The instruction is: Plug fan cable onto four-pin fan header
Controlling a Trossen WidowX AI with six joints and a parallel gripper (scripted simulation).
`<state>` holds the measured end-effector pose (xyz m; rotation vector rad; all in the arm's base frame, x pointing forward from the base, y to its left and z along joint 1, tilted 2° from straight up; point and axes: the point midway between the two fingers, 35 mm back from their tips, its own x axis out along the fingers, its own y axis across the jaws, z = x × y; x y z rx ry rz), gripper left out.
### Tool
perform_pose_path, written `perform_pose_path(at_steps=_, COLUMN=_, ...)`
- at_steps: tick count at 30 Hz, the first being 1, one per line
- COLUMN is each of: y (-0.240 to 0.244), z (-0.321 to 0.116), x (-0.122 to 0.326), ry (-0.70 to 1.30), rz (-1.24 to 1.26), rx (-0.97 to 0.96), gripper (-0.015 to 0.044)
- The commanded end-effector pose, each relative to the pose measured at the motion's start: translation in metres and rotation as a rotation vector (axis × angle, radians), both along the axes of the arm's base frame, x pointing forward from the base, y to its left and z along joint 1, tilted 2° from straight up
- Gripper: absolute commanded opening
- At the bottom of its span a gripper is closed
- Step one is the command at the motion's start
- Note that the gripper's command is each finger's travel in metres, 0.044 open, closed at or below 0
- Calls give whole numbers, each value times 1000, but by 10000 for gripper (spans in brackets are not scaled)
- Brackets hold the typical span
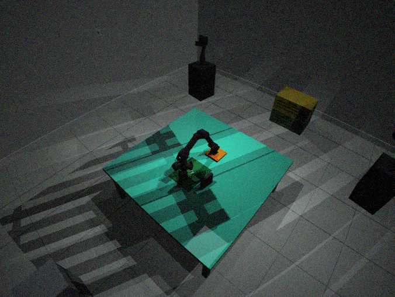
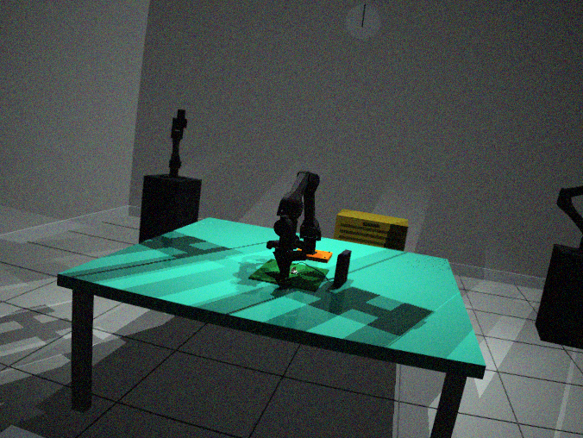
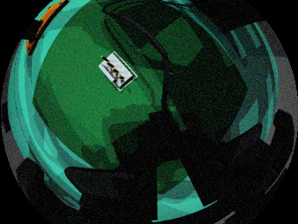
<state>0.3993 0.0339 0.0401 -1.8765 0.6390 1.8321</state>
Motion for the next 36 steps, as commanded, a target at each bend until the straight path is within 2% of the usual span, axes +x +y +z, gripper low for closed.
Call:
perform_pose_path(at_steps=1, y=0, z=3, x=0, ry=0, rz=0, rx=0, gripper=0)
perform_pose_path(at_steps=5, y=1, z=47, x=0, ry=0, rz=3, rx=-5, gripper=0)
perform_pose_path(at_steps=12, y=2, z=49, x=-1, ry=0, rz=-20, rx=-5, gripper=0)
perform_pose_path(at_steps=36, y=8, z=50, x=-23, ry=-20, rz=-849, rx=9, gripper=0)
